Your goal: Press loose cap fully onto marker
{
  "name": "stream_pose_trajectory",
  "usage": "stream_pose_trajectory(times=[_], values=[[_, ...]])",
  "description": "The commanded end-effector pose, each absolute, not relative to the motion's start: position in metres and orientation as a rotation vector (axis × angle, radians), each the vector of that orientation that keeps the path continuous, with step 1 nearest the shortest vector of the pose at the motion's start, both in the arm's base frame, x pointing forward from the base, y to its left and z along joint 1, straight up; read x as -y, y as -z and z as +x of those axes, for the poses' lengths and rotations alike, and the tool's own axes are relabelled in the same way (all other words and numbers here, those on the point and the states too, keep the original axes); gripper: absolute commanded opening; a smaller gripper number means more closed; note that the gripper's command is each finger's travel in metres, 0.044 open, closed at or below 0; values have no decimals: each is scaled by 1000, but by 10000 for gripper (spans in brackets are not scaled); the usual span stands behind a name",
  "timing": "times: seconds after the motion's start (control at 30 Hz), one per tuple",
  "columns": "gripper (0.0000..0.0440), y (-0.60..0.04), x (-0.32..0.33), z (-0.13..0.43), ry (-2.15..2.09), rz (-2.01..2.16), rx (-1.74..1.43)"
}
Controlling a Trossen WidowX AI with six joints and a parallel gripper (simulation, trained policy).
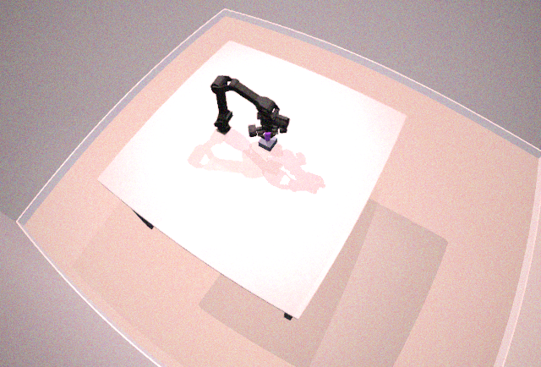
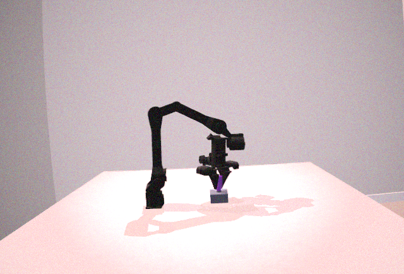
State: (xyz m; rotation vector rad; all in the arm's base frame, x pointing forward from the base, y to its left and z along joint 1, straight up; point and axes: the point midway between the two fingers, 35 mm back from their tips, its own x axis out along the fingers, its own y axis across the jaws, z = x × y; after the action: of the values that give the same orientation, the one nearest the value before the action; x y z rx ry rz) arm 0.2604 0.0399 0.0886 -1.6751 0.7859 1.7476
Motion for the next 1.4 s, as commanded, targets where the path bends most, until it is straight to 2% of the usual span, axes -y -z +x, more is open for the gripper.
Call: stream_pose_trajectory(times=[0.0,0.47,0.6,0.73,0.97,1.0,1.37], values=[[121,-80,-31,255,-1768,-1699,-815],[154,-80,-28,251,-1799,-1743,-774],[187,-79,-30,244,-1828,-1725,-763],[249,-80,-32,240,-1839,-1719,-745],[426,-84,-35,240,-1816,-1737,-699],[440,-85,-36,240,-1809,-1743,-691],[440,-115,-41,248,-1707,-1814,-602]])
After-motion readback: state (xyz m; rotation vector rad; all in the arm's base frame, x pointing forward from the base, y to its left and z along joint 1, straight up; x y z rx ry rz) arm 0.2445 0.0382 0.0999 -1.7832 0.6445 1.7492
